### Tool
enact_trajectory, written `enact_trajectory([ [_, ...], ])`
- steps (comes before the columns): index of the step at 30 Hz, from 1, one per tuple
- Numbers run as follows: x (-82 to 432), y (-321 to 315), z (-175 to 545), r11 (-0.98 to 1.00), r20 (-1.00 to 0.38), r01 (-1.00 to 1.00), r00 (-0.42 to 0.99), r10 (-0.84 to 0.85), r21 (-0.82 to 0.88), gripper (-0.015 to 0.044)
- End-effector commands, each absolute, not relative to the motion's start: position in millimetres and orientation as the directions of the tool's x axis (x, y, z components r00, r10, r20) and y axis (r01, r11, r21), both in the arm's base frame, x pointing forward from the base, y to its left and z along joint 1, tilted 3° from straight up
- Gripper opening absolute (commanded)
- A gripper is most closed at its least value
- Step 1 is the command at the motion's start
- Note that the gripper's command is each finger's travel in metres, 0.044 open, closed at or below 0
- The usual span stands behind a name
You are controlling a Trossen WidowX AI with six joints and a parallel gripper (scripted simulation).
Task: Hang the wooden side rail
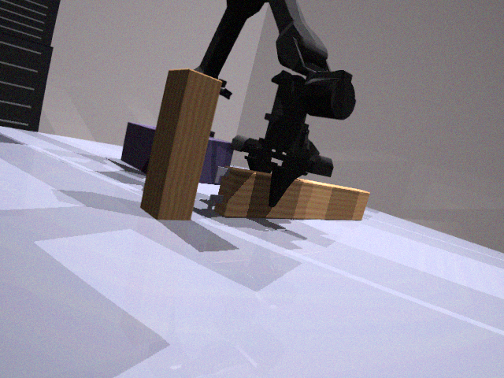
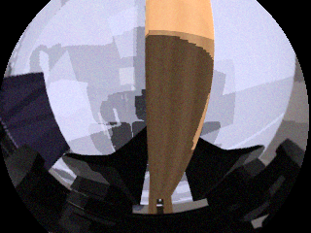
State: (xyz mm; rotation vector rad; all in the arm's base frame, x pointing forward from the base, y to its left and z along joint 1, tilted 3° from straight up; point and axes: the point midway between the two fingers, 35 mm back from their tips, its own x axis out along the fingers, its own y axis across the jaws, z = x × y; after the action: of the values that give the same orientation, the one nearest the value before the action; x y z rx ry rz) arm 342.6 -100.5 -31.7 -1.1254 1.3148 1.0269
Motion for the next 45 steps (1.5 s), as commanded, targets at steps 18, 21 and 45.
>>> enact_trajectory([
  [18, 344.7, -100.2, -23.3, 0.17, -0.998, -0.985, 0.03, -0.062, -0.04, 0.0],
  [21, 344.7, -100.2, -22.8, 0.17, -0.998, -0.985, 0.03, -0.062, -0.04, 0.0],
  [45, 344.6, -100.0, -18.8, 0.17, -0.998, -0.985, 0.03, -0.061, -0.04, 0.0],
])
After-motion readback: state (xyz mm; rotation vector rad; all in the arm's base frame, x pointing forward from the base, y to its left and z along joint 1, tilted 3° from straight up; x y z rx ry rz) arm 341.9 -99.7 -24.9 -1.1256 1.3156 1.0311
